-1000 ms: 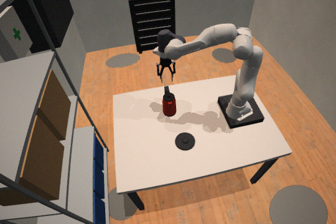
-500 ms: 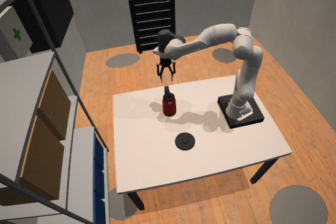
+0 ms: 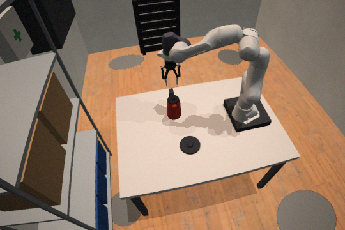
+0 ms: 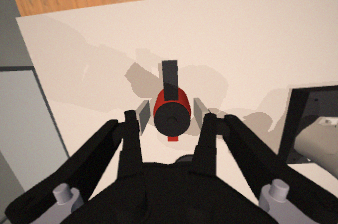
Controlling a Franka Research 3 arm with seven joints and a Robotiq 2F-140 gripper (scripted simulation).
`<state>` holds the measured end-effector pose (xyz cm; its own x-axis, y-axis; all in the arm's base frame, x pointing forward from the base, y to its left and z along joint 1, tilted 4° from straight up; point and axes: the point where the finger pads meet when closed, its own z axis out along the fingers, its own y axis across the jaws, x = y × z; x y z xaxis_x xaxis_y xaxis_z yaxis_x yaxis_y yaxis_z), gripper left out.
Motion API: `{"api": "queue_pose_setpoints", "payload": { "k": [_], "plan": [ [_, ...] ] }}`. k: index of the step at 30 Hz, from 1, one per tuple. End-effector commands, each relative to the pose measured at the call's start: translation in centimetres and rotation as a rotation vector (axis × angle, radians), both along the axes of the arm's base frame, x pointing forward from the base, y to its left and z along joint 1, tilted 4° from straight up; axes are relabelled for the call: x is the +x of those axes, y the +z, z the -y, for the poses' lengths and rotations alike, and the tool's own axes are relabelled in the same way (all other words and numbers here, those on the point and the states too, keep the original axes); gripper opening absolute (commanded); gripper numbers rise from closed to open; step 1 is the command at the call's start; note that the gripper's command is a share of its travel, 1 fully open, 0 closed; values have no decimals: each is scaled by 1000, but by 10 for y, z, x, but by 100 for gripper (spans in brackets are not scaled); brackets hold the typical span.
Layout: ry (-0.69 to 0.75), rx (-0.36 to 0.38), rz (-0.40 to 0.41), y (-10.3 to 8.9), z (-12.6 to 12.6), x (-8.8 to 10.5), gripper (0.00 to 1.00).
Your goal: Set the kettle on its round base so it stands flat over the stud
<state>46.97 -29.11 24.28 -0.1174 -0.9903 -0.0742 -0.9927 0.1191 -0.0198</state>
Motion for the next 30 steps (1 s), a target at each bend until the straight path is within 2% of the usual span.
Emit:
{"api": "queue_pose_setpoints", "payload": {
  "k": [1,13,15,23,30],
  "plan": [
    [-6,-1,4,-9,0,2,47],
    [-6,-1,4,-66,-4,4,47],
    [-6,-1,4,-66,-4,4,47],
    [-6,-1,4,-93,-6,5,47],
    [-6,-1,4,-99,-6,5,47]
  ]
}}
